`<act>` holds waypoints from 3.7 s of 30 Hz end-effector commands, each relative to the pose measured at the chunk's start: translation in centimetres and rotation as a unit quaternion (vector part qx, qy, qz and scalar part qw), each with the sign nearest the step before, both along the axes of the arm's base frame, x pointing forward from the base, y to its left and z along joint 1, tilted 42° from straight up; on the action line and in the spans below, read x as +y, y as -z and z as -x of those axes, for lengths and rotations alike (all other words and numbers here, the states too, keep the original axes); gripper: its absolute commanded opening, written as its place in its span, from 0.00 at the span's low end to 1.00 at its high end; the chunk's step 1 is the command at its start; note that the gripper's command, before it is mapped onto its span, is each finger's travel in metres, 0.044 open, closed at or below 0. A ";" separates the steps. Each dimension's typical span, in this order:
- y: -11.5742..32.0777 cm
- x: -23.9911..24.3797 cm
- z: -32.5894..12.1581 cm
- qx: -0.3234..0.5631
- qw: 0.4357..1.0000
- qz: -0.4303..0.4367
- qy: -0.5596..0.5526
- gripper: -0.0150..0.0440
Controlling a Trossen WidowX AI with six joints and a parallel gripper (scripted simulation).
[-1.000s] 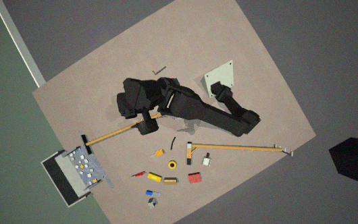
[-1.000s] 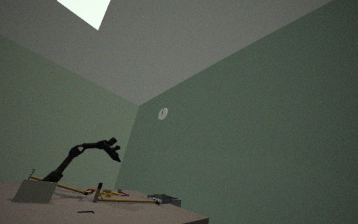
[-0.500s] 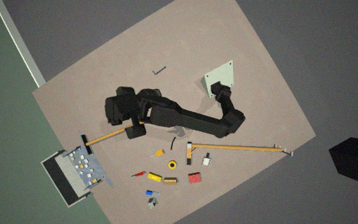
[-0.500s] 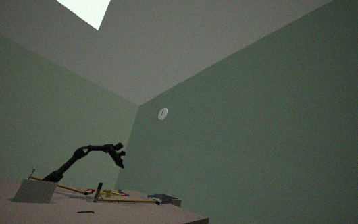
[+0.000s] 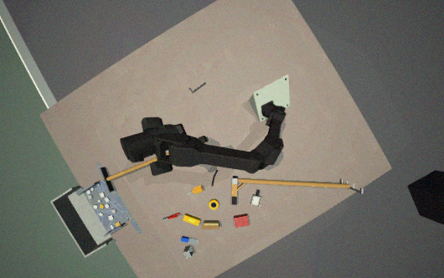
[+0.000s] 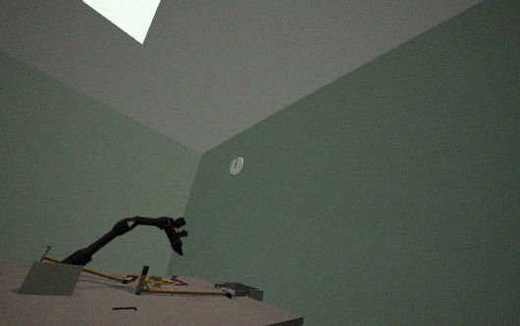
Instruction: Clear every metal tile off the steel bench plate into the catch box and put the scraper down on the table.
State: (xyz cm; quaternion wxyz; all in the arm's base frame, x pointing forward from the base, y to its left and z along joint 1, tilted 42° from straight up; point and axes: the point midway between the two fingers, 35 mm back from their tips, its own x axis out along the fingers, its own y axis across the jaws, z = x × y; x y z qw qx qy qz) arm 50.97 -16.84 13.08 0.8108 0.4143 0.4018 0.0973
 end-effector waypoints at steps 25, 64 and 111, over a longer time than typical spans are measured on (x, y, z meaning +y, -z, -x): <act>8.4 9.3 -4.4 0.127 0.988 0.035 -0.084 1.00; 4.0 6.3 1.9 0.094 0.991 0.040 -0.088 1.00; 0.5 4.9 14.0 0.029 0.995 0.052 -0.077 1.00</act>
